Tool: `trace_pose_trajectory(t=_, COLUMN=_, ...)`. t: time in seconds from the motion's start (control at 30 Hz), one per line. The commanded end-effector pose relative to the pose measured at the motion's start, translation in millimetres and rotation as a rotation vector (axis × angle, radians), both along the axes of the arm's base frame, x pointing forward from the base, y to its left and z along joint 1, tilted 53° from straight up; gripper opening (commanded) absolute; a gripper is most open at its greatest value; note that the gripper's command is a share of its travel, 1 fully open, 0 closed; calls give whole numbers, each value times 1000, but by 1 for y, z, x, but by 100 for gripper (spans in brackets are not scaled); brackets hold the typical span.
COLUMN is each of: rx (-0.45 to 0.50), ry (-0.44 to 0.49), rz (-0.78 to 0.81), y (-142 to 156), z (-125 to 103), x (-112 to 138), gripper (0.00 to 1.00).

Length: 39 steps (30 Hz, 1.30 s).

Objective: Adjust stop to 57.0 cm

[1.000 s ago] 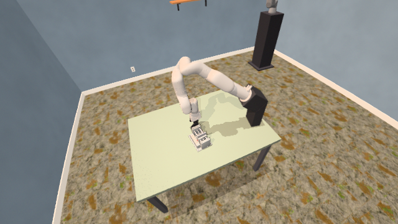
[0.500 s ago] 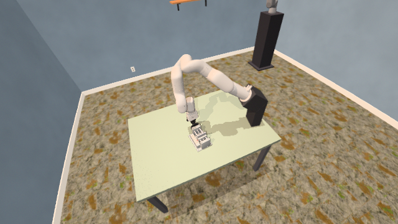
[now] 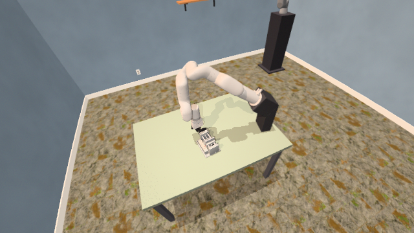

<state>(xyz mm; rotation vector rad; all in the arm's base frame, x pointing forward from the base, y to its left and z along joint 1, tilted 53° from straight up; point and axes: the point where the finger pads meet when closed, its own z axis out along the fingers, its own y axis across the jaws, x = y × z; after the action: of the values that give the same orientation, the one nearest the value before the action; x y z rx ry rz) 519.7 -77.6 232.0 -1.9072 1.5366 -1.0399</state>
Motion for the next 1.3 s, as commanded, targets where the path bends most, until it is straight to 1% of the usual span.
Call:
trace_pose_trajectory(t=0.0, rx=2, ry=1, rz=2, y=0, z=-2, x=4, gripper=6)
trace_pose_trajectory(t=0.9, rx=2, ry=1, rz=2, y=-3, z=-15, x=16, gripper=6)
trace_pose_trajectory(t=1.0, rx=2, ry=1, rz=2, y=-4, z=-21, x=18, gripper=6)
trace_pose_trajectory(t=1.07, rx=2, ry=1, rz=2, y=-7, z=-29, x=18, gripper=6)
trace_pose_trajectory(t=1.17, rx=2, ry=1, rz=2, y=-11, z=-45, x=12, gripper=6)
trace_pose_trajectory(t=1.27, rx=2, ry=1, rz=2, y=-14, z=-50, x=5, gripper=6)
